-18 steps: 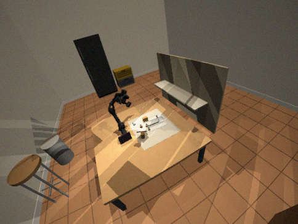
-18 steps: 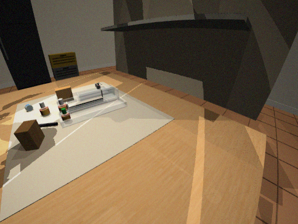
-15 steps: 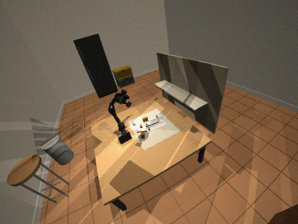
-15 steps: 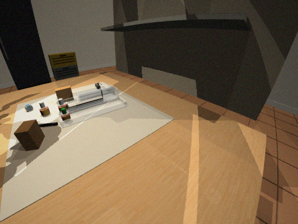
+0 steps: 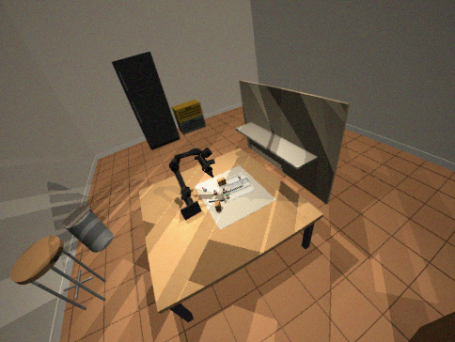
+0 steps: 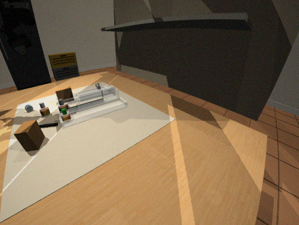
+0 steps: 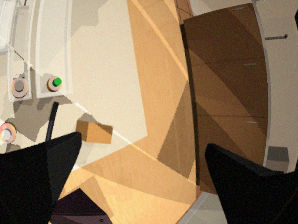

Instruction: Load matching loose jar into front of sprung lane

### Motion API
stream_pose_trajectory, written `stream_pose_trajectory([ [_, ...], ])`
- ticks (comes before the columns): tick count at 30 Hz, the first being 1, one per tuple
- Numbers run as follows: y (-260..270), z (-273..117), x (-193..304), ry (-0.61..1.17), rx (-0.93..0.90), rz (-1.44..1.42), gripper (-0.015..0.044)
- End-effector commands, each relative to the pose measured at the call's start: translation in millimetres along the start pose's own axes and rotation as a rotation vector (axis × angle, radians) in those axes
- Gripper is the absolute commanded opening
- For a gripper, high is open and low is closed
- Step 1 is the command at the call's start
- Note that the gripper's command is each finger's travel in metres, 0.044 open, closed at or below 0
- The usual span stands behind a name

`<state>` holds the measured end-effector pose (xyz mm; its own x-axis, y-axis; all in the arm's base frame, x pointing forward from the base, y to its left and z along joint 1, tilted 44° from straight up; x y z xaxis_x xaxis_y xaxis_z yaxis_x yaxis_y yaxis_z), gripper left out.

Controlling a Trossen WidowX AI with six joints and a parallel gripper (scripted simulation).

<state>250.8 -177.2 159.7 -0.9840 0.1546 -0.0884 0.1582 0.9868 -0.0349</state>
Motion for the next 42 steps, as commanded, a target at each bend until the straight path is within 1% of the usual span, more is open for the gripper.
stream_pose_trajectory([
  [1, 51.7, 28.8, -2.3, 0.028, -0.247, -0.096, 0.0440],
  [8, 147.7, 60.5, 12.3, 0.104, -0.714, -0.192, 0.0440],
  [10, 163.7, 63.2, 16.9, 0.121, -0.797, -0.196, 0.0440],
  [17, 165.6, 63.4, 17.5, 0.123, -0.807, -0.196, 0.0440],
  [21, 184.9, 81.9, 22.4, 0.122, -0.808, -0.196, 0.0440],
  [42, 208.5, 105.7, 29.4, 0.122, -0.809, -0.196, 0.0440],
])
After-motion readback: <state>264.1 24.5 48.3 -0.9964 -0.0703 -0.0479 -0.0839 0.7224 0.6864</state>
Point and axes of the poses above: the point midway between the two fingers, 35 mm back from their tips, its own z axis out along the fingers, its own y axis across the jaws, x = y × z, the point moved 2 cm from there along -z, back along the fingers, and after that the axes turned 7 degrees about -z, right-handed, at the moved point
